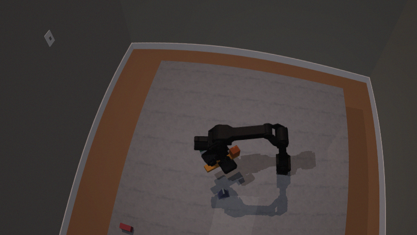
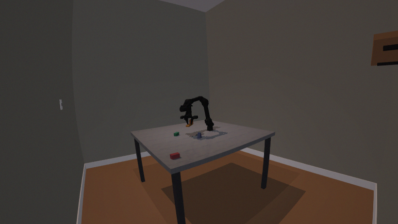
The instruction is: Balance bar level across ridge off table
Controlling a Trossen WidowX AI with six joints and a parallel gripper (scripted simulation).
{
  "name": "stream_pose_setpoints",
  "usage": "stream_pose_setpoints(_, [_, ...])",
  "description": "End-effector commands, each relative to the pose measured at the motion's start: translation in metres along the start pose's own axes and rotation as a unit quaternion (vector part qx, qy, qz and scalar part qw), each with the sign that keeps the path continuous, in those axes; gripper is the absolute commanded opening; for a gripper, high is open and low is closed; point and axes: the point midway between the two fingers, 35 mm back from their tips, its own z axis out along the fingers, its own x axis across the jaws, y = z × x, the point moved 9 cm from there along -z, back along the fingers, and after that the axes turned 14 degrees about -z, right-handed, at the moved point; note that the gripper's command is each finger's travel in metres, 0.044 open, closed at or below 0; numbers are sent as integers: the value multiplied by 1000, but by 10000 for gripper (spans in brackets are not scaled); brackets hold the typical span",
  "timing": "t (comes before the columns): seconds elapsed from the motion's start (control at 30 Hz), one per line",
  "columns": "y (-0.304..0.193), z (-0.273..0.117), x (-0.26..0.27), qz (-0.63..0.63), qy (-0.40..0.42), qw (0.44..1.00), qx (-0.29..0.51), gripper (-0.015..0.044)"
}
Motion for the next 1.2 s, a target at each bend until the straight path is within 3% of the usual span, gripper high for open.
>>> stream_pose_setpoints(0.0, [14, -1, 7, 18, 0, 1000, -2, 0])
stream_pose_setpoints(1.17, [109, 1, 89, 151, 5, 988, -6, 0])
